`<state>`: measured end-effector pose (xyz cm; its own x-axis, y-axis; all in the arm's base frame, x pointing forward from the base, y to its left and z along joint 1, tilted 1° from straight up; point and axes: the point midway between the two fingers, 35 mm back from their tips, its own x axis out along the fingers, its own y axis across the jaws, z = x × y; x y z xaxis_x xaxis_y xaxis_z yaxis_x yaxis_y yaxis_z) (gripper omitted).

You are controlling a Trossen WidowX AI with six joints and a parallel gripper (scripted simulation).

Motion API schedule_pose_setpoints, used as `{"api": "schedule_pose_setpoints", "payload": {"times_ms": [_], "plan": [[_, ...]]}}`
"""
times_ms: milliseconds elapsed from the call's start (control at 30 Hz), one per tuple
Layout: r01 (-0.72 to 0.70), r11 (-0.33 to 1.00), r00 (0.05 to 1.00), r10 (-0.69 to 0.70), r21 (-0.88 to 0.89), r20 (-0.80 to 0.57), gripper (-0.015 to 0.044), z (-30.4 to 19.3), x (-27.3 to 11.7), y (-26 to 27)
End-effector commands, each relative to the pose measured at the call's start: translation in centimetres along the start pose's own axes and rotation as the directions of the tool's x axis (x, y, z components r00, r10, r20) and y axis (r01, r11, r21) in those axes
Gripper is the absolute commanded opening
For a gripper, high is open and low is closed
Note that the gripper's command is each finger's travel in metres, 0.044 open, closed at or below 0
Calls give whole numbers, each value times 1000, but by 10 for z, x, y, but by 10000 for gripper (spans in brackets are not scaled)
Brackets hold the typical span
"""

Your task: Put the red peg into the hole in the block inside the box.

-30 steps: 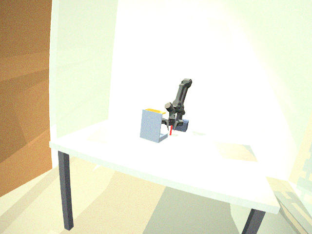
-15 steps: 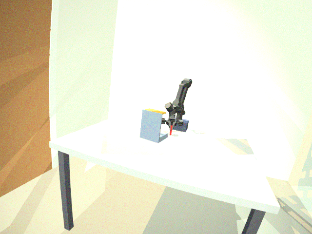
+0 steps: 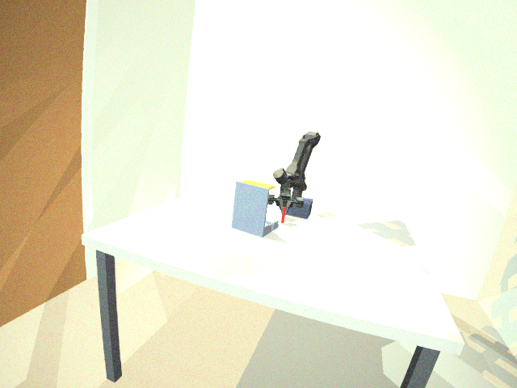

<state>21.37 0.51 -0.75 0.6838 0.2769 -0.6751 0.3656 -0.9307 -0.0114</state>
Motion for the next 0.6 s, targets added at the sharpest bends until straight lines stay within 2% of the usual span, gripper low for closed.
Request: {"api": "schedule_pose_setpoints", "payload": {"times_ms": [0,567], "plan": [[-6,1000,1000,6,-3,-7,0,-5,-2,2],[-14,1000,1000,13,-10,-20,0,-16,-10,2]]}}
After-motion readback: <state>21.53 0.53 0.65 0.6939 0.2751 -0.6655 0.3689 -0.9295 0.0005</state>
